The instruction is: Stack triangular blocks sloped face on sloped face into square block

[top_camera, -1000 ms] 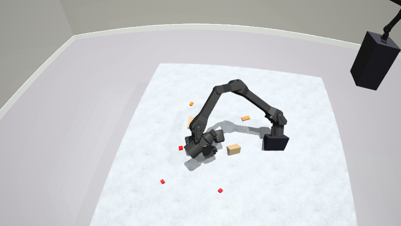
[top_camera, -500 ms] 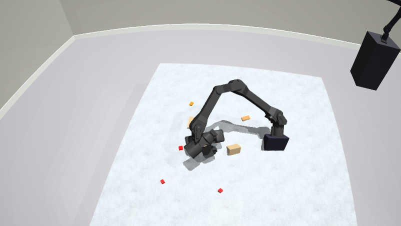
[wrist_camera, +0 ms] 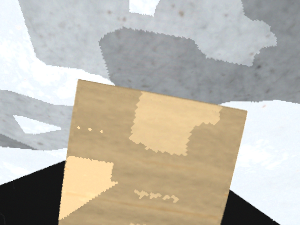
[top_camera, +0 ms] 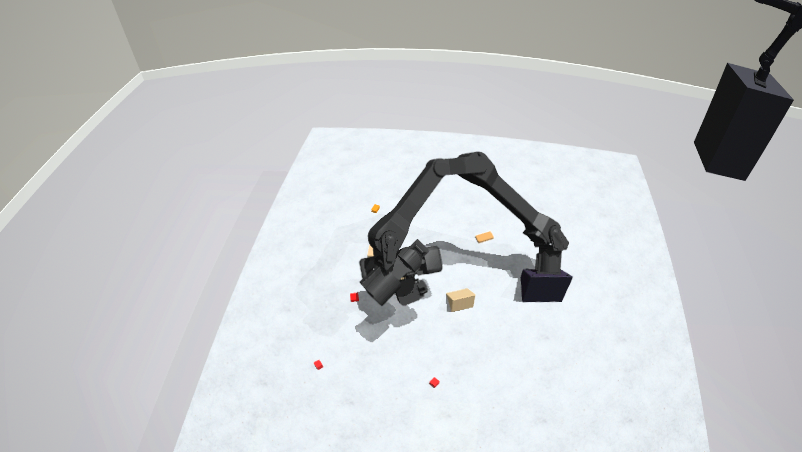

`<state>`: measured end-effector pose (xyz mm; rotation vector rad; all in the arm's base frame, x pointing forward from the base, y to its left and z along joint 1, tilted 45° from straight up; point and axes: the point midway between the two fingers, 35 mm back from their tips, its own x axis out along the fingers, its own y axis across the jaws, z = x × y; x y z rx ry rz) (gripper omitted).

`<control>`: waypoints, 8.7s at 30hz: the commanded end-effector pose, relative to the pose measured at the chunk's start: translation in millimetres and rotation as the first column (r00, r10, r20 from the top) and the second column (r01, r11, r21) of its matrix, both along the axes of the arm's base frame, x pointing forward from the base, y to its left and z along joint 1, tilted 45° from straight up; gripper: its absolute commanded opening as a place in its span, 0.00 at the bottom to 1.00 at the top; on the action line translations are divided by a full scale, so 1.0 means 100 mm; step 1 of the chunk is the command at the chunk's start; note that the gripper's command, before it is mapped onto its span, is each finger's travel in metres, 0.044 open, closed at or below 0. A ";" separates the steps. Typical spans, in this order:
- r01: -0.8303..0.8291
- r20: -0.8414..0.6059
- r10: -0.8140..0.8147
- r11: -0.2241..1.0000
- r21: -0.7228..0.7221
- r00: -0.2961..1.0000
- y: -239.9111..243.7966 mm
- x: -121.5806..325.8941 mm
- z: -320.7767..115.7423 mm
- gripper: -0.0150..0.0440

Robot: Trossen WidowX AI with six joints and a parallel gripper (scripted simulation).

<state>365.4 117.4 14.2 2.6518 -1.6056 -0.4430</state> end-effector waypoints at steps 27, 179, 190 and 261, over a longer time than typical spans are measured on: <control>0.233 -0.281 -0.130 0.898 0.374 0.951 0.13 -0.07 0.39 0.25; 0.269 -0.390 -0.042 0.791 0.549 0.920 -0.41 -1.40 -0.28 0.25; 0.268 -0.391 -0.041 0.792 0.548 0.920 -0.42 -1.40 -0.29 0.25; 0.257 -0.384 -0.028 0.788 0.560 0.923 0.21 -1.48 0.56 1.00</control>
